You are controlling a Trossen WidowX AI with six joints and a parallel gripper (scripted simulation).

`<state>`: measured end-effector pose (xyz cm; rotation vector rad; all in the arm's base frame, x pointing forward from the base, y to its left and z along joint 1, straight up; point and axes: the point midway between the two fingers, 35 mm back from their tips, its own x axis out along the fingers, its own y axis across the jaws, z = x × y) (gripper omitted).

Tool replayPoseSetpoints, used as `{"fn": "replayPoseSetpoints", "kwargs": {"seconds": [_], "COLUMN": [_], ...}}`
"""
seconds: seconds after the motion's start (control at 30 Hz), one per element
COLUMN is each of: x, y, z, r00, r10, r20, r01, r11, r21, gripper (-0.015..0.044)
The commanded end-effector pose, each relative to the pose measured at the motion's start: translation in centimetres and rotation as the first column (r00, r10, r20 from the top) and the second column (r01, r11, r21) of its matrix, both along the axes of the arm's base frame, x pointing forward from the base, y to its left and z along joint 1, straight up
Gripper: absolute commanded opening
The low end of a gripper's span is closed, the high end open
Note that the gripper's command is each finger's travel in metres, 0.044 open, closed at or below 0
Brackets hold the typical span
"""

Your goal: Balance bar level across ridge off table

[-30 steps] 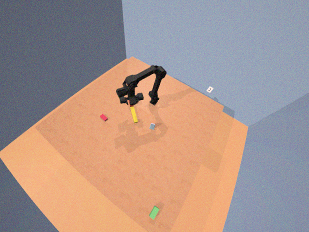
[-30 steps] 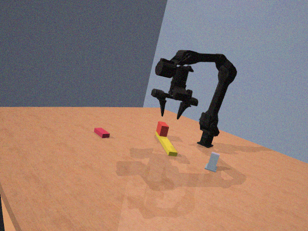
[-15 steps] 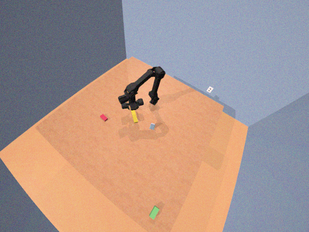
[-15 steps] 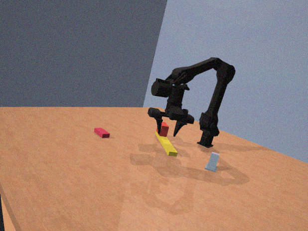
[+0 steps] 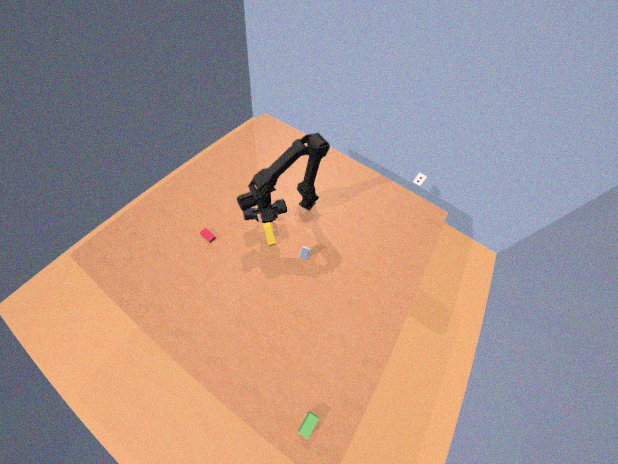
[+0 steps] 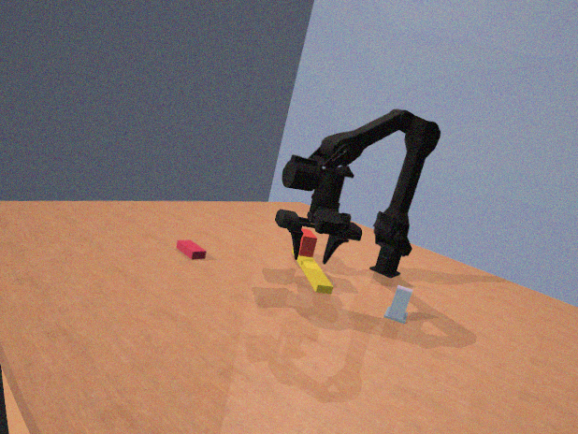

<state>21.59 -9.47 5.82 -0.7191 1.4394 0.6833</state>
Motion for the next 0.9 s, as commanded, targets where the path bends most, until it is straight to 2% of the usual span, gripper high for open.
{"fn": "replayPoseSetpoints", "kwargs": {"seconds": [0.0,0.6,0.83,0.87], "x": [0.02,0.01,-0.05,-0.05], "y": [0.05,0.06,0.02,0.02], "z": [-0.87,-1.27,-1.24,-1.24], "r00": [1.000,1.000,1.000,1.000], "r10": [0.004,0.004,0.000,0.000], "r20": [-0.002,-0.002,-0.005,-0.005], "r01": [-0.004,-0.004,0.000,0.000], "r11": [1.000,1.000,1.000,1.000], "r21": [0.004,0.004,0.002,0.002], "gripper": [0.0315,0.0315,0.0131,0.0125]}}
